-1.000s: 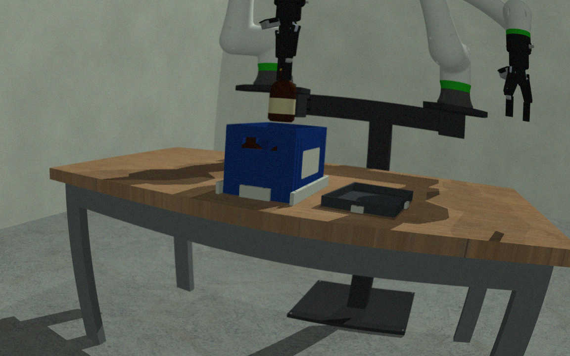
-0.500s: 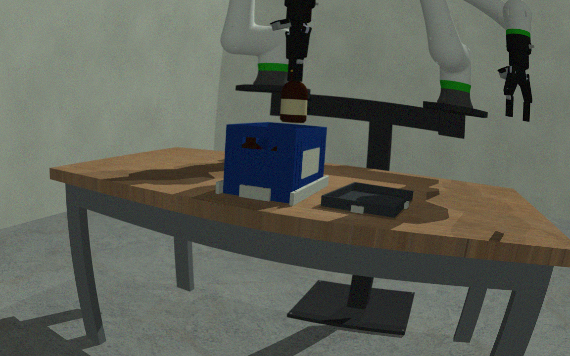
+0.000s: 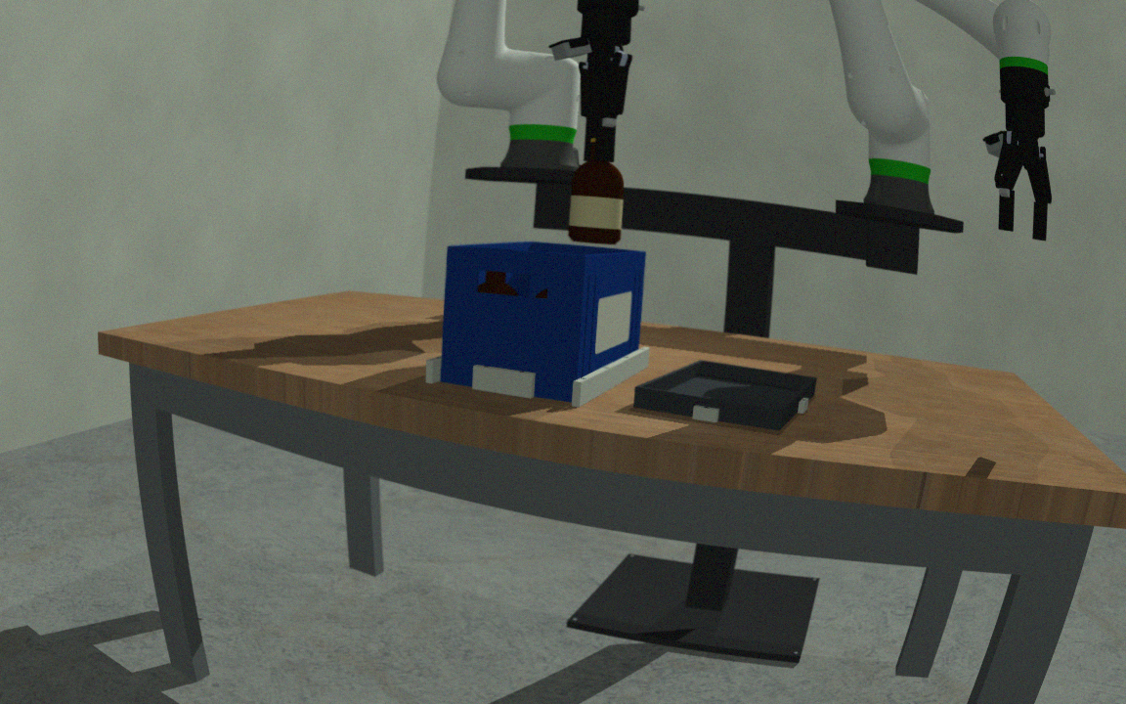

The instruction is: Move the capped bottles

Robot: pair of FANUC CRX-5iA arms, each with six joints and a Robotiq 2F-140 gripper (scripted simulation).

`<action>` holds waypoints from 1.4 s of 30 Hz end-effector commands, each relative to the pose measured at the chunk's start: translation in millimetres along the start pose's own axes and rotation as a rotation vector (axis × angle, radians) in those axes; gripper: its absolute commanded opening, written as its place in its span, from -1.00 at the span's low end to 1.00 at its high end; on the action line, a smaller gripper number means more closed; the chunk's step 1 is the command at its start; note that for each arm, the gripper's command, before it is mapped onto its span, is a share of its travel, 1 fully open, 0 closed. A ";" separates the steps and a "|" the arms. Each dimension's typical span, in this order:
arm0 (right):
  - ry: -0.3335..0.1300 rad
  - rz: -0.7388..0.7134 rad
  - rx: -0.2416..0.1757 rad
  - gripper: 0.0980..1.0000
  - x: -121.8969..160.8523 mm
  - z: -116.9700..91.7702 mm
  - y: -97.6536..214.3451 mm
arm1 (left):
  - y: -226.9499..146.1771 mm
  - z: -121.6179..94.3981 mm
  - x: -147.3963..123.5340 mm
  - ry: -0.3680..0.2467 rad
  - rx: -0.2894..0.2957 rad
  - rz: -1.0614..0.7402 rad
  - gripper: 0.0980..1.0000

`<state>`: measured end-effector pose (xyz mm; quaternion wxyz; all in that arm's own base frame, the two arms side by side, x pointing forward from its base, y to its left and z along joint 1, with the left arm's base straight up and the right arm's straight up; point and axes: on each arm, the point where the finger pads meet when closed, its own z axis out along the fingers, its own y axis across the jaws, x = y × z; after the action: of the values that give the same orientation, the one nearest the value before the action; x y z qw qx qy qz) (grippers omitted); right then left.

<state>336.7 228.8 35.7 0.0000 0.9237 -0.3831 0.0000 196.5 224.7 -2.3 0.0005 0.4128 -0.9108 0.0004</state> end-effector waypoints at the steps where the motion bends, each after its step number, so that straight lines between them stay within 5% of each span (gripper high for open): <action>1: 0.000 0.000 0.001 -1.00 -1.0 -0.6 -2.3 | 0.1 -0.5 -0.6 -0.001 0.000 0.000 1.00; 42: 0.000 0.000 0.002 -1.00 -45.0 -1.1 -48.3 | 0.1 -0.5 -0.6 -0.001 0.000 0.000 1.00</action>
<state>338.4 292.3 36.0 0.0000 0.9237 -0.3831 -0.0001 196.5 224.7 -2.3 0.0005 0.4128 -0.9108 0.0004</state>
